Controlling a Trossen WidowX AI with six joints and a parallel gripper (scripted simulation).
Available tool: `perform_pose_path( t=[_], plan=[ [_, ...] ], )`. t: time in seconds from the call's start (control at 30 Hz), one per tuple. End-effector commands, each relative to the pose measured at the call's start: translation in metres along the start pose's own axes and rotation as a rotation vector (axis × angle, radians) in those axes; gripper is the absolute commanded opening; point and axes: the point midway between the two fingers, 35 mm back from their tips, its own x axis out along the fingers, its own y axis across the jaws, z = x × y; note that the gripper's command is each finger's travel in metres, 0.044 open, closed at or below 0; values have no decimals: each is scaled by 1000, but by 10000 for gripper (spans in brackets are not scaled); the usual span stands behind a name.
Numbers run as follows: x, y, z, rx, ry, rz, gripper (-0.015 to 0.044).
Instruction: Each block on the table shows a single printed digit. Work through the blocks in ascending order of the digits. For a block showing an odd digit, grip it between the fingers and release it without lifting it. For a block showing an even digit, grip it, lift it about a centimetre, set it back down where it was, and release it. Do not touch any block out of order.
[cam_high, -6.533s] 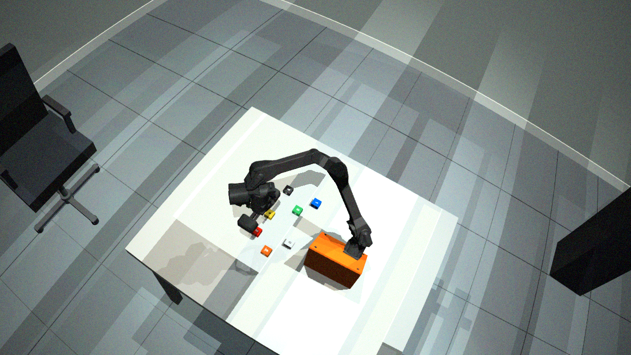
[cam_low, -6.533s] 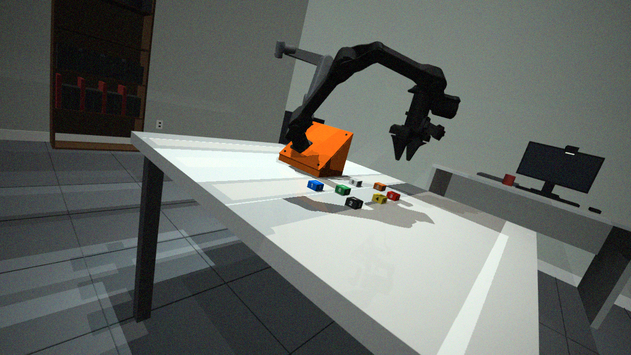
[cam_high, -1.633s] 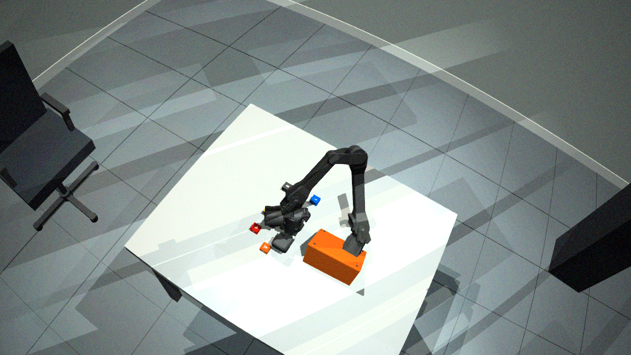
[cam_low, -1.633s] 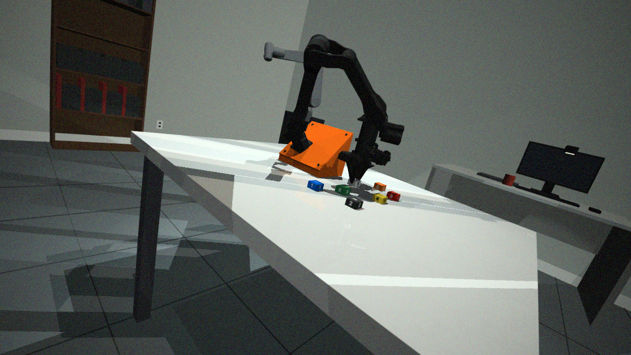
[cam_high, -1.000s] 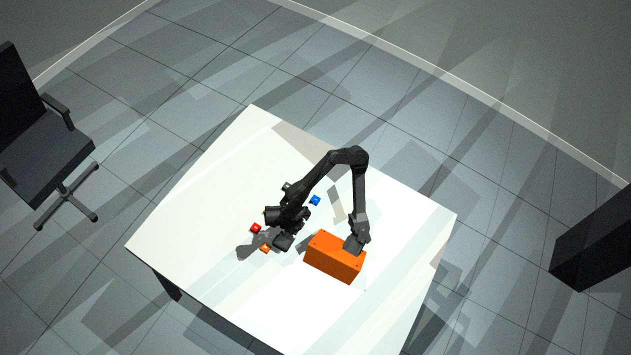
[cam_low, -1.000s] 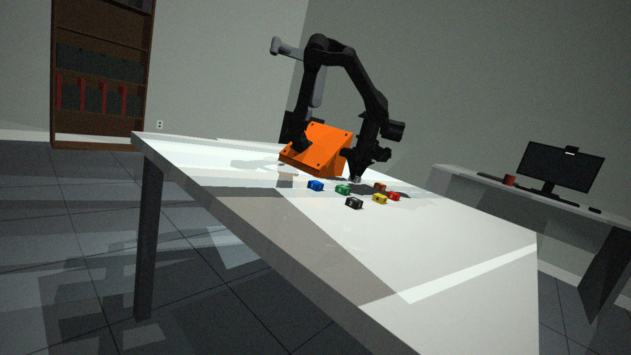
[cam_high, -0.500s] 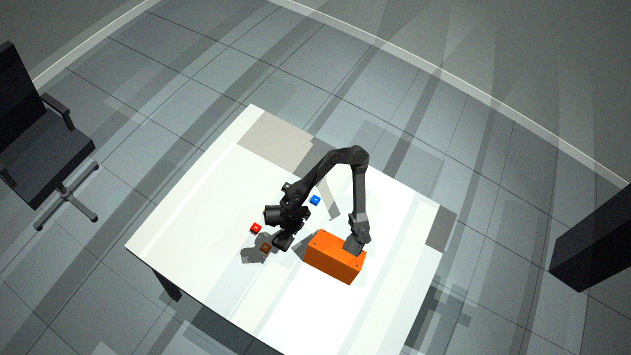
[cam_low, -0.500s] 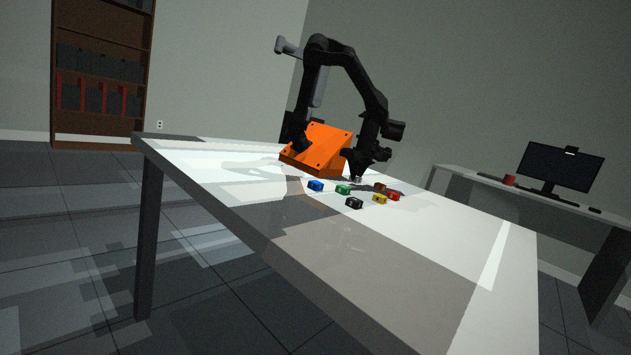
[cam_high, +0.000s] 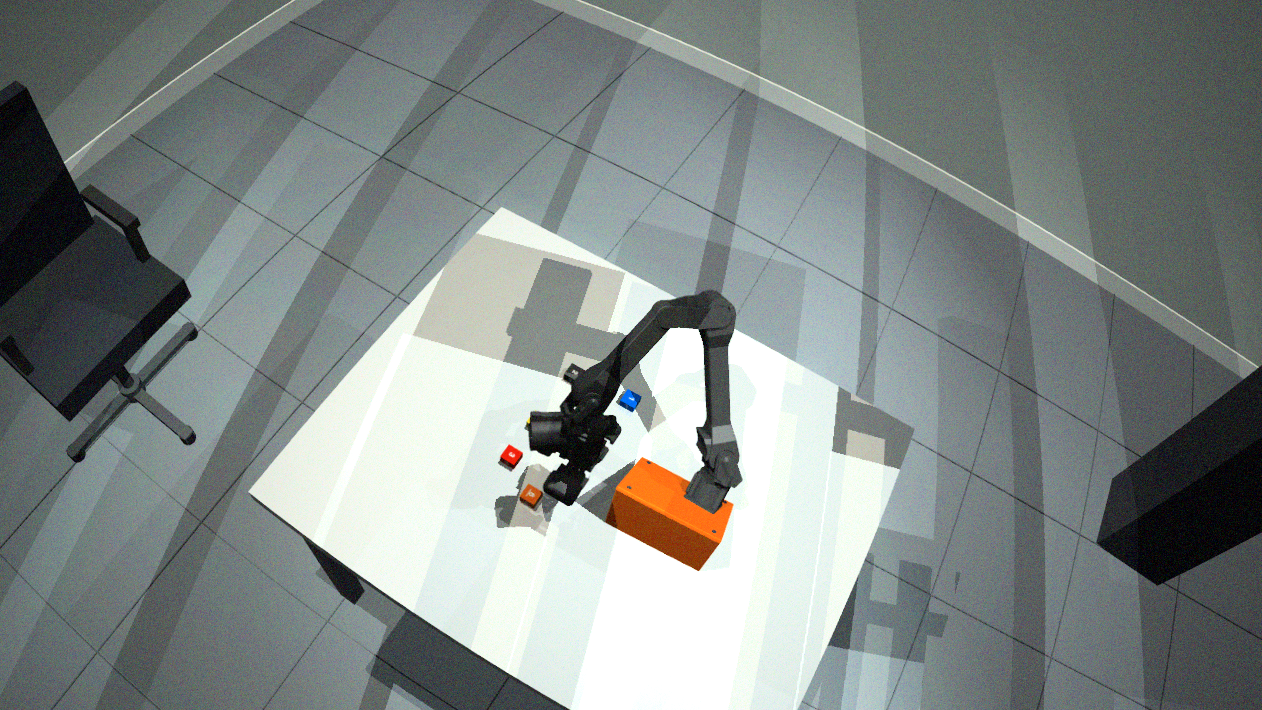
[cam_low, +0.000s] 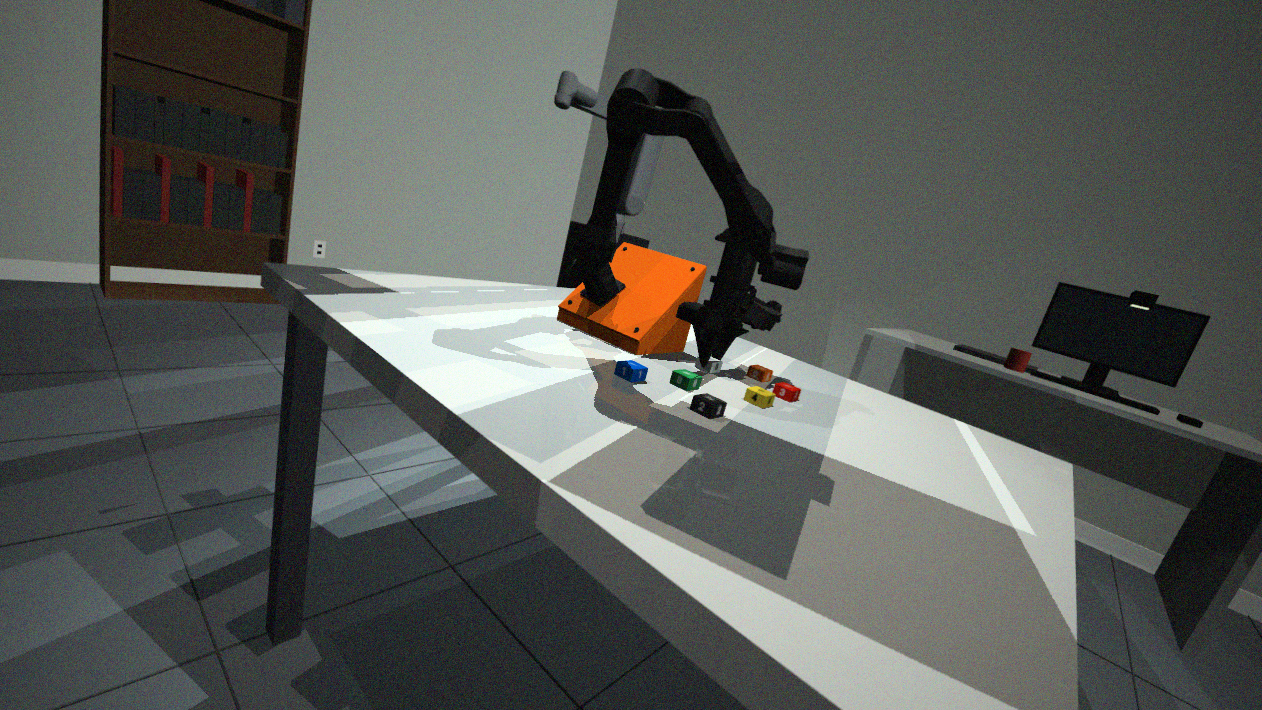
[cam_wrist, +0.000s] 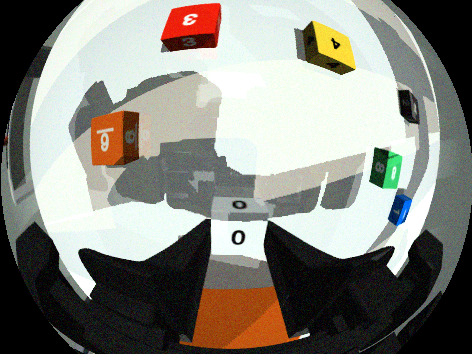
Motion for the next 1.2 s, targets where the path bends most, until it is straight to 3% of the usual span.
perform_pose_path(
  t=[0.0,0.37,0.5,0.6,0.77,0.83,1.0,1.1,1.17],
  plan=[
    [1,0,0,-8,0,-6,120],
    [1,0,0,-8,0,-6,400],
    [-1,0,0,-8,0,-5,400],
    [-32,1,0,-8,0,-4,400],
    [-35,1,0,-8,0,-4,400],
    [-45,2,1,-9,0,-2,348],
    [-113,2,0,-9,1,-1,216],
    [-116,1,0,-9,1,-1,138],
    [-116,1,0,-9,1,-1,120]
  ],
)
